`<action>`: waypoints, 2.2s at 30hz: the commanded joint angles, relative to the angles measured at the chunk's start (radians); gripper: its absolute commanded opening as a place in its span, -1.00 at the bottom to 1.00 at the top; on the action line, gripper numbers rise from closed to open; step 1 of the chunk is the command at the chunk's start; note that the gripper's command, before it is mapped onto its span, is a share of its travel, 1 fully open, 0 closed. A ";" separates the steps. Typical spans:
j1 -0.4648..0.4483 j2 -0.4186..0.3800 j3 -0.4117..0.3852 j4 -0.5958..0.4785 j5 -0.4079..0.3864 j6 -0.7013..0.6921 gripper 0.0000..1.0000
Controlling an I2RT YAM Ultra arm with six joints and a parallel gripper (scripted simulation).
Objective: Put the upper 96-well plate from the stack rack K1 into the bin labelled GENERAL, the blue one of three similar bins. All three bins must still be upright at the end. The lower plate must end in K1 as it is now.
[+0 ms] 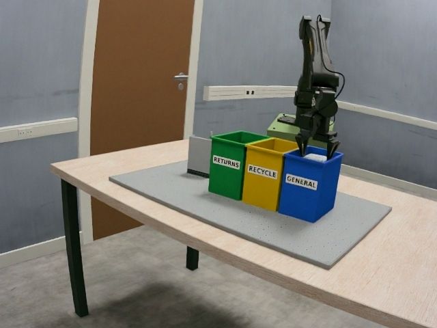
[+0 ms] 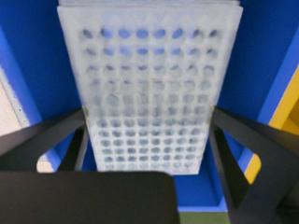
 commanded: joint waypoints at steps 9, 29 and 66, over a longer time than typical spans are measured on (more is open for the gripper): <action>-0.004 -0.038 0.030 0.008 0.016 -0.007 -1.00; -0.004 -0.036 0.032 0.004 0.016 -0.008 0.99; -0.004 -0.036 0.032 0.004 0.016 -0.008 0.99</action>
